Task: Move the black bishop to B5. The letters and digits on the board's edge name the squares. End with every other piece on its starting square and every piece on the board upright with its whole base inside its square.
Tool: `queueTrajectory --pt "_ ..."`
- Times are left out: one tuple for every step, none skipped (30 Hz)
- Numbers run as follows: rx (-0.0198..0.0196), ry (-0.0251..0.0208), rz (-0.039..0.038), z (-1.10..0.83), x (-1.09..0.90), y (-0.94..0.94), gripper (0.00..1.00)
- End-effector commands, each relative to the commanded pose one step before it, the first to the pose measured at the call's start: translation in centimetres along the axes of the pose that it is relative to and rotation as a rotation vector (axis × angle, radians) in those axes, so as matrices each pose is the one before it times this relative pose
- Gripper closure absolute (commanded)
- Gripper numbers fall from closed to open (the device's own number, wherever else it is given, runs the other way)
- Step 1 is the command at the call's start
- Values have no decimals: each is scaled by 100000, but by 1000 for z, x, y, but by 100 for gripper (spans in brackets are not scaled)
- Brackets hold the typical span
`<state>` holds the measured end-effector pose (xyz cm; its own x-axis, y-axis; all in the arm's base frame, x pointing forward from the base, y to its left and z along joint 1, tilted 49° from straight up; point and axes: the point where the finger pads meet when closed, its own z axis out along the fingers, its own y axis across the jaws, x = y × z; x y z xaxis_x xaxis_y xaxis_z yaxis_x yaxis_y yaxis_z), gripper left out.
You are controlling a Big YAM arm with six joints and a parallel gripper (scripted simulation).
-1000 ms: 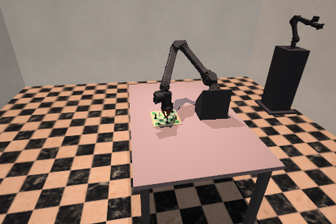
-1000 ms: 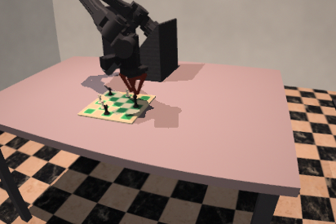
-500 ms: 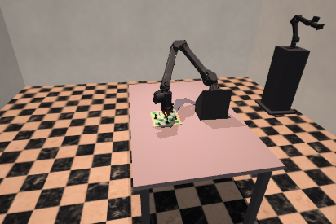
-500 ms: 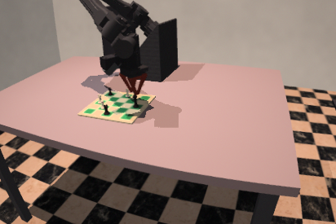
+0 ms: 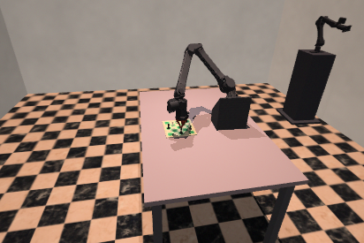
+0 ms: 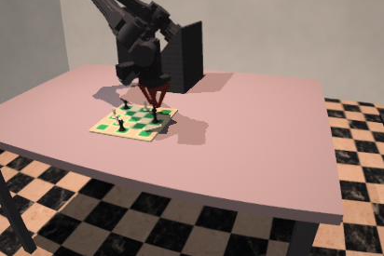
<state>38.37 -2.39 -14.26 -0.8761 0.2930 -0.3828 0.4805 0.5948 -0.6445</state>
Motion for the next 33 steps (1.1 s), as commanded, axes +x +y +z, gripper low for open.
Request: queueTrajectory --pt "-696 -1202 278 -285 126 413 65" --pt "0 0 0 0 0 0 65" --pt "0 0 0 0 0 0 65" --pt "0 0 0 0 0 0 65" --pt "0 0 0 0 0 0 65" --pt "0 0 0 0 0 0 65" --pt "0 0 0 0 0 0 65" --pt "0 0 0 0 0 0 65" --pt "0 0 0 0 0 0 65" --pt "0 0 0 0 0 0 65" --pt "0 0 0 0 0 0 65" --pt "0 0 0 0 0 0 65" --pt "0 0 0 0 0 0 65" --pt "0 0 0 0 0 0 65" --pt "0 0 0 0 0 0 65" --pt "0 0 0 0 0 0 65" --pt "0 0 0 0 0 0 65" --pt "0 0 0 0 0 0 65" --pt "0 0 0 0 0 0 65" --pt "0 0 0 0 0 0 65" --pt "0 0 0 0 0 0 65" --pt "0 0 0 0 0 0 65" --pt "0 0 0 0 0 0 65" --pt "0 0 0 0 0 0 65" --pt "0 0 0 0 0 0 65" --pt "0 0 0 0 0 0 65" --pt "0 0 0 0 0 0 65" --pt "0 -1 0 0 -1 2 65" --pt "-1 -3 -2 0 -4 13 65" --pt "-2 -7 -6 0 -10 30 65" --pt "-4 -11 -9 0 -17 50 65" --pt "-6 -15 -12 0 -23 69 65" --pt "-31 -40 20 -13 -44 83 65"
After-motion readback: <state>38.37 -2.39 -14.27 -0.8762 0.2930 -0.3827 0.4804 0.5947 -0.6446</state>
